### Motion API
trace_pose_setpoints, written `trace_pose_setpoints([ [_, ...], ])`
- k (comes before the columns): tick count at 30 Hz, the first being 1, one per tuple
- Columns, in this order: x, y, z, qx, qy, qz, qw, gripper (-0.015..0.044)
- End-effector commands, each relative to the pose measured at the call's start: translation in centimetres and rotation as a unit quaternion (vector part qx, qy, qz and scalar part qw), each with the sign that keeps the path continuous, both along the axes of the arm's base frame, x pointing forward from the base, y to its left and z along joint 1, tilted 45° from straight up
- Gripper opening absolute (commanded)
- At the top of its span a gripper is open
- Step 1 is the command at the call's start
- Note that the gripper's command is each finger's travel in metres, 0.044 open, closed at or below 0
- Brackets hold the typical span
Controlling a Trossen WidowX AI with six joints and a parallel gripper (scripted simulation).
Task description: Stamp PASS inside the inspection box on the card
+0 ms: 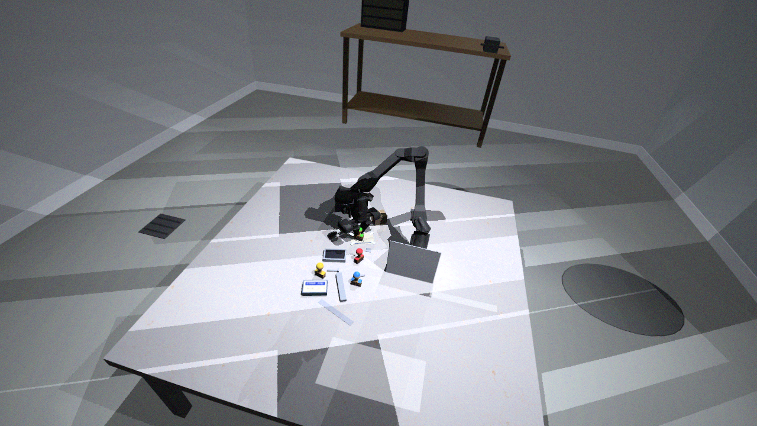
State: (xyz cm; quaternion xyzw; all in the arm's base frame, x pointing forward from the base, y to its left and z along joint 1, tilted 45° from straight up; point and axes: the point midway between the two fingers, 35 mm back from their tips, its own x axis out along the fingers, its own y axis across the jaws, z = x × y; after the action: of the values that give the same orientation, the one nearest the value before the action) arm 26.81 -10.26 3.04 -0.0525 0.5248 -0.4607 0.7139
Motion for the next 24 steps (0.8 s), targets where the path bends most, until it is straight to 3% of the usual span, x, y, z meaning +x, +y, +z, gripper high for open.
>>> trace_pose_setpoints([
  [1,-0.09,-0.17,-0.16,-0.002,0.004,0.0,1.0,0.0],
  [24,-0.08,-0.41,-0.4,-0.002,0.003,-0.001,1.0,0.0],
])
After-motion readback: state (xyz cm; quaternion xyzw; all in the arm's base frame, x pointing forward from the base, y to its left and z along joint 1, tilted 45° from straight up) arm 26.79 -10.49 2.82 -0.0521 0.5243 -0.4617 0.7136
